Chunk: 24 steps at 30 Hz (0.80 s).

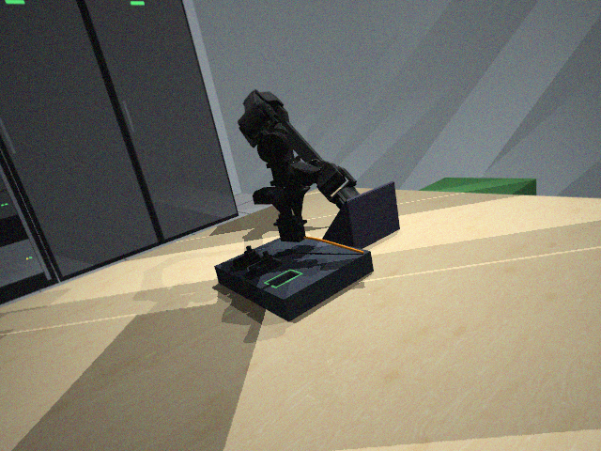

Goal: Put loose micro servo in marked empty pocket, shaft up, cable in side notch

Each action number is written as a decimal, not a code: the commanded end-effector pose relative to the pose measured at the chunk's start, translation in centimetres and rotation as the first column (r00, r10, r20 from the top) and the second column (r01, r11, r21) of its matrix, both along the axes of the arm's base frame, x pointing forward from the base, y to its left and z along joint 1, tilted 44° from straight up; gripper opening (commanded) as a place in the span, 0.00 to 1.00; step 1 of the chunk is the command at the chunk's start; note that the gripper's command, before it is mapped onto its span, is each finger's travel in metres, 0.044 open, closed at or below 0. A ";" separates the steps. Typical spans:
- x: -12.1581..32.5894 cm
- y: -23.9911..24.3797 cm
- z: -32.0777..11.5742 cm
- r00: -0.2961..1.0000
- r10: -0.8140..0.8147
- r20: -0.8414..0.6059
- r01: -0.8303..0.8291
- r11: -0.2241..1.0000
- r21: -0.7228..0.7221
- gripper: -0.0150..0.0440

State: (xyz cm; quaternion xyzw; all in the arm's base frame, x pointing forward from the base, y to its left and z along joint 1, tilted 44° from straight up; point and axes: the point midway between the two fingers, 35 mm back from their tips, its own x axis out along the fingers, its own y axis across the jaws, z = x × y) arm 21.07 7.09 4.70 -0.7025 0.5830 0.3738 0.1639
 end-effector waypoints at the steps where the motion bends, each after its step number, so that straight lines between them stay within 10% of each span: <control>1: 0.4 0.2 0.1 1.000 -0.002 0.005 0.002 1.000 0.009 0.25; 24: 1.9 5.3 -4.6 1.000 -0.002 0.007 0.002 1.000 0.013 0.25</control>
